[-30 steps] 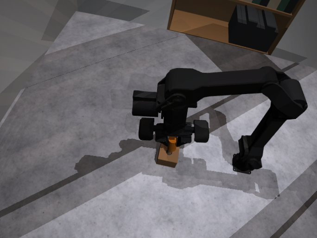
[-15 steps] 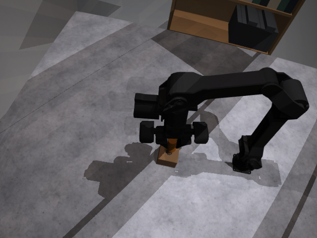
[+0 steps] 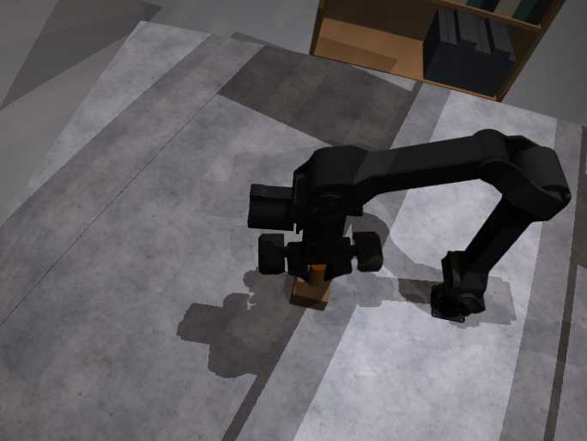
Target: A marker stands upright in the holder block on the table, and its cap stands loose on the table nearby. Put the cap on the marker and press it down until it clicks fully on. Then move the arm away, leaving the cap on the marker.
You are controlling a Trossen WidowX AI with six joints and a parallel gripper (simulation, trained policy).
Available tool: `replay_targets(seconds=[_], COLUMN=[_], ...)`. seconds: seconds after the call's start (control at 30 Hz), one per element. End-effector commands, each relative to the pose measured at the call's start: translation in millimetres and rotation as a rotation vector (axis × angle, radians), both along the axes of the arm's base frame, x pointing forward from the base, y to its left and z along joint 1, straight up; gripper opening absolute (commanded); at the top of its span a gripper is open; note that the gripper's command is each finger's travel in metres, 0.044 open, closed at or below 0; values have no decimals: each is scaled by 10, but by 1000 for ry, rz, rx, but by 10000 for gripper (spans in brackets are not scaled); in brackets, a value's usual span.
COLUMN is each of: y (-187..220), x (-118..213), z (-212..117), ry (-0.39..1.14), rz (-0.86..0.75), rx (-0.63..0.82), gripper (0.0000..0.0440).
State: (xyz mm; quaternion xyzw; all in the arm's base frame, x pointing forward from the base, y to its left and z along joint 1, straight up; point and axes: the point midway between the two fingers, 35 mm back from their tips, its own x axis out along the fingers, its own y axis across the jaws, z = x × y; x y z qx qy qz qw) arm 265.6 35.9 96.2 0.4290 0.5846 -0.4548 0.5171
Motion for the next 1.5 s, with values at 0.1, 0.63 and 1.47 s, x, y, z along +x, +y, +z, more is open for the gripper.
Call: replay_targets(seconds=[0.1, 0.63, 1.47], y=[-34, -75, -109], x=[-74, -60, -85], z=[-111, -110, -102], ry=[15, -29, -58], rz=[44, 104, 190], rx=[-23, -42, -50], gripper=[48, 75, 122])
